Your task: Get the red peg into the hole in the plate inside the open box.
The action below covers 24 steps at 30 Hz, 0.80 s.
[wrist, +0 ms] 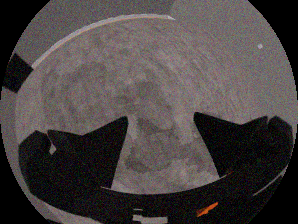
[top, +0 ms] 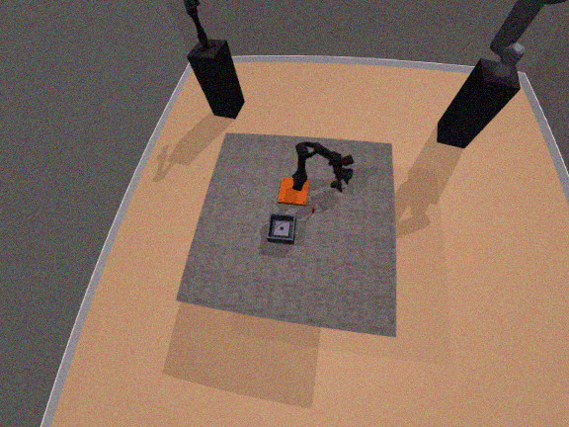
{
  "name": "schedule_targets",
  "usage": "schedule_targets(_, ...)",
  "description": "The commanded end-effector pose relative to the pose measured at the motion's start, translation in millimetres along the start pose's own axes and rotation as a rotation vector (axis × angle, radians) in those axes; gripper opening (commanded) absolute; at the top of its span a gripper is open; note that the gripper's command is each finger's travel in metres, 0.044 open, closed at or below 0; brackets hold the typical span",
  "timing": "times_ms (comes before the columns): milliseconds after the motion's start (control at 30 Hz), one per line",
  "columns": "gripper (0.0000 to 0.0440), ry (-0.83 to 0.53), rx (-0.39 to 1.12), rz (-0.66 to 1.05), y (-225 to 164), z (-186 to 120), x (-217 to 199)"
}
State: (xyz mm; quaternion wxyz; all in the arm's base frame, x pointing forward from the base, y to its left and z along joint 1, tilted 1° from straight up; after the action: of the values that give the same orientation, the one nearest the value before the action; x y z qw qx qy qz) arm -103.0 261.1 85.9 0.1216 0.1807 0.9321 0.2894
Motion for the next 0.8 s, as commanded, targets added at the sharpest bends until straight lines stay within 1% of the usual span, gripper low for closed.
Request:
schedule_targets(0,0.0422,0.015,-0.001,0.016,6.2,-1.7,0.6)
schedule_targets(33,0.0440,0.031,-0.003,0.037,13.9,-3.6,0.7)
schedule_targets(233,0.0439,0.098,-0.006,0.197,68.6,-16.2,-18.5)
schedule_targets(433,0.0440,0.117,-0.002,0.384,112.6,-27.7,-61.1)
schedule_targets(600,0.0440,0.115,0.012,0.557,133.9,-36.3,-102.8)
schedule_targets(767,0.0440,0.101,0.030,0.730,143.6,-44.7,-142.1)
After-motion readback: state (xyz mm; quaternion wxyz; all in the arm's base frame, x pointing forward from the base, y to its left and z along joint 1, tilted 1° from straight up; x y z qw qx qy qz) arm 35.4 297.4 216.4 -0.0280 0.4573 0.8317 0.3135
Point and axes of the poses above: the point midway between the two fingers, 35 mm back from their tips, its own z axis out along the fingers, its own x axis across the jaws, y = z × x, the point moved 6 cm from there along -z, back along the fingers, and after that the axes turned 7 degrees about z, right-handed, at the moved point
